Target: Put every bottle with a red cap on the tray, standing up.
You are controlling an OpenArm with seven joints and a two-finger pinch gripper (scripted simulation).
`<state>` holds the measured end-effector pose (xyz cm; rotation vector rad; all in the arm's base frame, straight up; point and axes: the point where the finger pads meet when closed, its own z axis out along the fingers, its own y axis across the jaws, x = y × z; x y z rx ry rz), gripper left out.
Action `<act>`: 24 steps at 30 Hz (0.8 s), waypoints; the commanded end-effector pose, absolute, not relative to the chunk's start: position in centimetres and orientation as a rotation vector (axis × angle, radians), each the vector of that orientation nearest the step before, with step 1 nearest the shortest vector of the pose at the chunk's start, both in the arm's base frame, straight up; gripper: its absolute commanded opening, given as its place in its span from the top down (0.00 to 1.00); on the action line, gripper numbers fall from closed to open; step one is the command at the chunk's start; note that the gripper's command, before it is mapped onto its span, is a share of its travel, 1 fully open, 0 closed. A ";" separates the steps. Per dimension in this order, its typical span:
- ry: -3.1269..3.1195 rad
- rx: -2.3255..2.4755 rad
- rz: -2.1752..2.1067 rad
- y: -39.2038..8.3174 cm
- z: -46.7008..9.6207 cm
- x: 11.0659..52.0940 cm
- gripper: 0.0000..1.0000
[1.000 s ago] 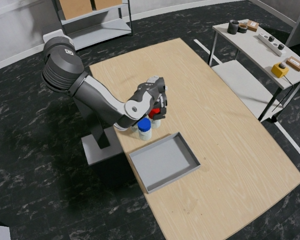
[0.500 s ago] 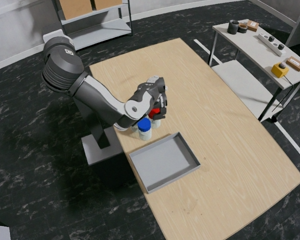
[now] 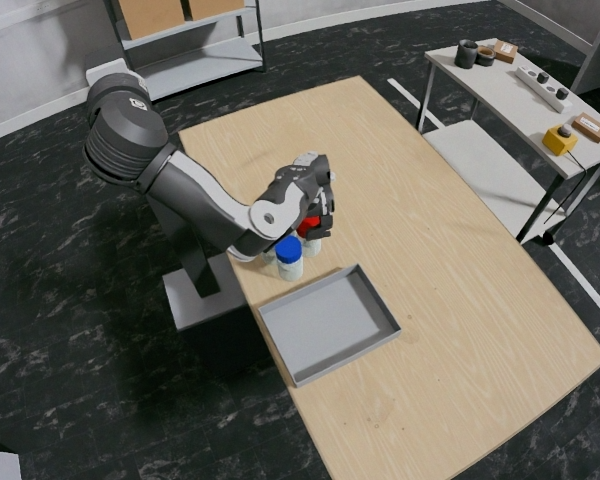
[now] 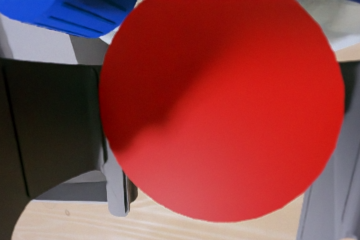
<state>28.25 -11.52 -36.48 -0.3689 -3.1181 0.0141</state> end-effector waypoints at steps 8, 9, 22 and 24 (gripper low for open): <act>-3.120 -0.368 0.011 -11.5 -34.9 28.3 1.00; -3.119 -0.368 0.011 -11.5 -34.6 28.3 1.00; -3.118 -0.363 0.008 -11.4 -32.9 28.3 1.00; -3.119 -0.365 0.009 -11.4 -32.3 28.3 1.00</act>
